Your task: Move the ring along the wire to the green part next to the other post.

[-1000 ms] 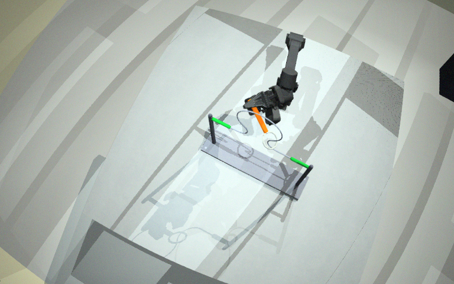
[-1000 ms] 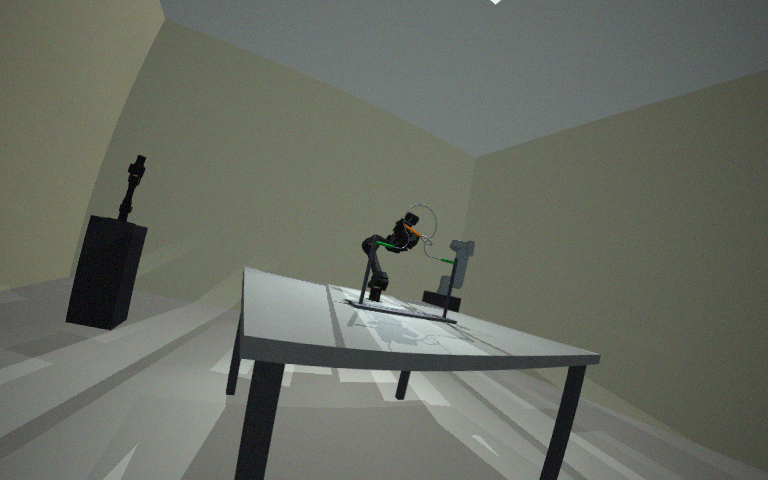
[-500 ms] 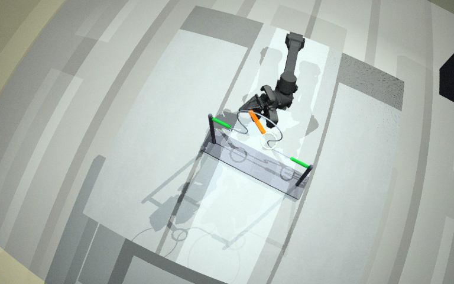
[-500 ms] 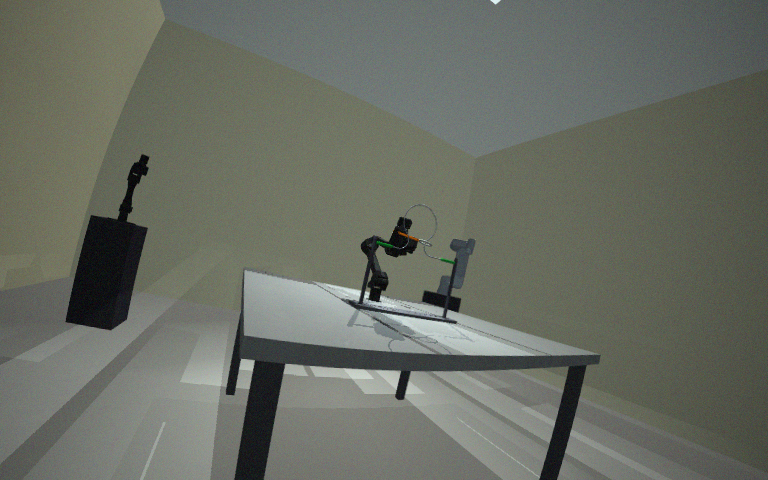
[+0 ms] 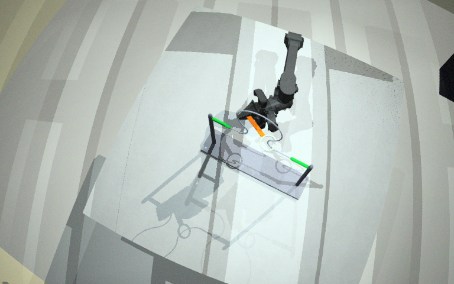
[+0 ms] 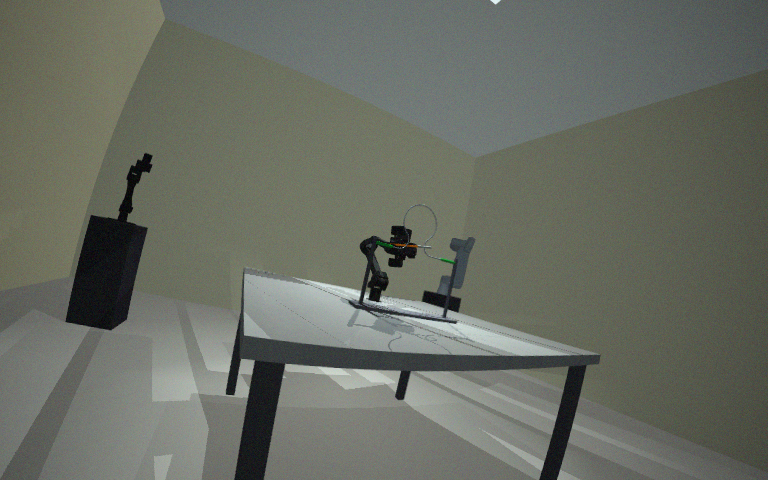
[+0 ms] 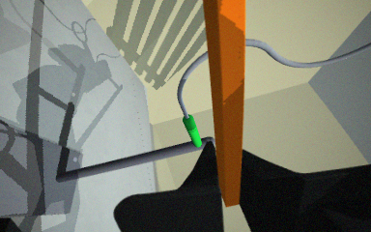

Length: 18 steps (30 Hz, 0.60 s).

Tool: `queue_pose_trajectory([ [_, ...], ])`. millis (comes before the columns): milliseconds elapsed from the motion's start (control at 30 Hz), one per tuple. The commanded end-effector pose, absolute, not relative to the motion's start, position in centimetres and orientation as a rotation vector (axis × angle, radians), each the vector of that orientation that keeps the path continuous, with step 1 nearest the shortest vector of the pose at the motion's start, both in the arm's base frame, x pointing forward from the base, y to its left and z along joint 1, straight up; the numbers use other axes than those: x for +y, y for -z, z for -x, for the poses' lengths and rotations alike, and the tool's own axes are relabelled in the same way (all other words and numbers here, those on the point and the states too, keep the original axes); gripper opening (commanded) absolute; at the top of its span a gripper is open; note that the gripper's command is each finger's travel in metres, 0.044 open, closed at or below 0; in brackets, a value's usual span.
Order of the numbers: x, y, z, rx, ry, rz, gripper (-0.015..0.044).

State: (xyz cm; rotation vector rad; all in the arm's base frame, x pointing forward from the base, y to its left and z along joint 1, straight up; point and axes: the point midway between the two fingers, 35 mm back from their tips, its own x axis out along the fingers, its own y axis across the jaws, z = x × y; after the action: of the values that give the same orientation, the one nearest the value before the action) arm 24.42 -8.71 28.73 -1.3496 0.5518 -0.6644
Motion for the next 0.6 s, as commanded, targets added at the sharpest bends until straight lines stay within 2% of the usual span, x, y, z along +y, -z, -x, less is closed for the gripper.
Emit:
queue_pose_trajectory([
  [0, -8.5, -27.2, -24.4, 0.571, 0.639, 1.243, -0.0150],
  [567, -7.1, -22.4, -25.6, 0.537, 0.497, 0.937, -0.0150],
])
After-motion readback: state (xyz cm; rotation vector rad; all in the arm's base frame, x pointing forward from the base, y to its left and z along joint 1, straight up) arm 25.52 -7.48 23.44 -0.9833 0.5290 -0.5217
